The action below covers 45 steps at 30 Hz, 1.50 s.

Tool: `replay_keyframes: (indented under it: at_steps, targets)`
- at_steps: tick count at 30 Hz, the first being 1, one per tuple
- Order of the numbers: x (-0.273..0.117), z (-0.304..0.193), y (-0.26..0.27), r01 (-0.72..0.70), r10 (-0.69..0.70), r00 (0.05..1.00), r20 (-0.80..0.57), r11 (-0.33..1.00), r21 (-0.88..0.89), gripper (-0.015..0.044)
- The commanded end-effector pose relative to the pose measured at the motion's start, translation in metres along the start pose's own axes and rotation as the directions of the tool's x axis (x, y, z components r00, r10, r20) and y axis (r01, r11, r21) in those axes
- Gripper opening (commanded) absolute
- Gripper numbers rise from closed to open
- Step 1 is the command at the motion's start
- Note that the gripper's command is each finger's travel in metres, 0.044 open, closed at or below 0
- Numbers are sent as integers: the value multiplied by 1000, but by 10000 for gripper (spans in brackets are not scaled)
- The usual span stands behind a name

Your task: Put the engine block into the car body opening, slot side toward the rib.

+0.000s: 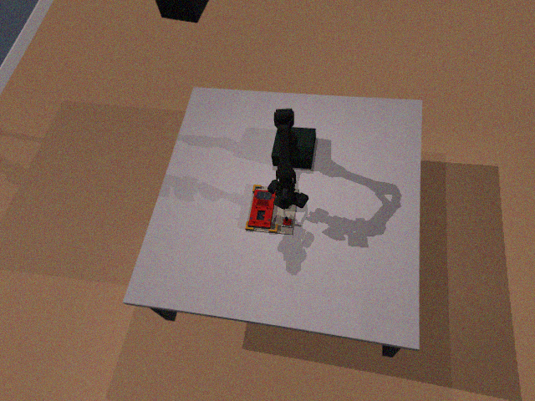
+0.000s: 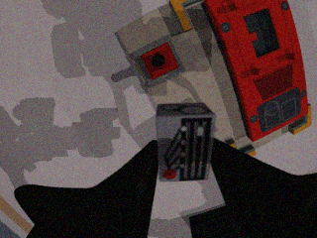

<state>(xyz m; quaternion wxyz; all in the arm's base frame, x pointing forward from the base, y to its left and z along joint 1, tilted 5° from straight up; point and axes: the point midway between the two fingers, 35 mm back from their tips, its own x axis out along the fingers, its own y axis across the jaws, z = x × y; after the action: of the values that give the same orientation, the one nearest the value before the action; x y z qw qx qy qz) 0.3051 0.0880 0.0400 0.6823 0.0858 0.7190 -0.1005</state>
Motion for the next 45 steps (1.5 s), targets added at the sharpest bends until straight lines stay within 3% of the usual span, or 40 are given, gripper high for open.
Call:
replay_keyframes:
  at_steps: [1, 10, 20, 33, 45]
  targets:
    - [2, 8, -5, 0, -1, 1000, 5, 986, 166, 0]
    - [7, 21, -15, -2, -1, 1000, 6, 887, 462, 0]
    - [13, 34, -28, -4, -2, 1000, 7, 676, 737, 0]
    - [21, 49, -45, -7, -3, 1000, 8, 286, 958, 0]
    - [28, 63, -62, -9, -4, 1000, 9, -128, 992, 0]
